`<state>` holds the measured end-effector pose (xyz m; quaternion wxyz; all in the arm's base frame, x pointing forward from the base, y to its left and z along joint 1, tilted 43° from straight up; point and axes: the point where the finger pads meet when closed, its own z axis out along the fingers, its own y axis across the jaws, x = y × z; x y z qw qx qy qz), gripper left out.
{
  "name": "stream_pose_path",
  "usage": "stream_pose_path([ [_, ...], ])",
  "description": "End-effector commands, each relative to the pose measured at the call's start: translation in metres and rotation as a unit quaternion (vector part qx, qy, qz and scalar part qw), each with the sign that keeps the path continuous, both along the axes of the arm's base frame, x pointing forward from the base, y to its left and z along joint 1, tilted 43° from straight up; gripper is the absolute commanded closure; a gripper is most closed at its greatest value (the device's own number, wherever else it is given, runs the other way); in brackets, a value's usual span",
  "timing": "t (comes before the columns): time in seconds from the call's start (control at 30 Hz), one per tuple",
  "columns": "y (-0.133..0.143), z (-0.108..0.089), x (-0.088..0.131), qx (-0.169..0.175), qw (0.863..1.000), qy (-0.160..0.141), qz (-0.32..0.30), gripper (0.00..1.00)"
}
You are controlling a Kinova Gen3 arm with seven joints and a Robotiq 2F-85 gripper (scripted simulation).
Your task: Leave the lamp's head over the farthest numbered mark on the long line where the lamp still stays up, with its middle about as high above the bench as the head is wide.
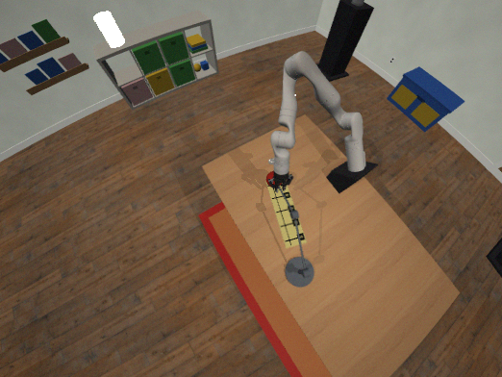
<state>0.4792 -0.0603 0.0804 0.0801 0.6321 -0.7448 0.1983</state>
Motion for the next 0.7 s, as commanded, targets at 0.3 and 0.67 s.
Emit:
stream_pose_path([
  [0.3, 0.0071, -0.0028, 0.0007, 0.005, 1.0, 0.0, 0.005, 0.0],
  [0.67, 0.007, -0.0025, 0.0008, 0.005, 1.0, 0.0, 0.004, 0.0],
])
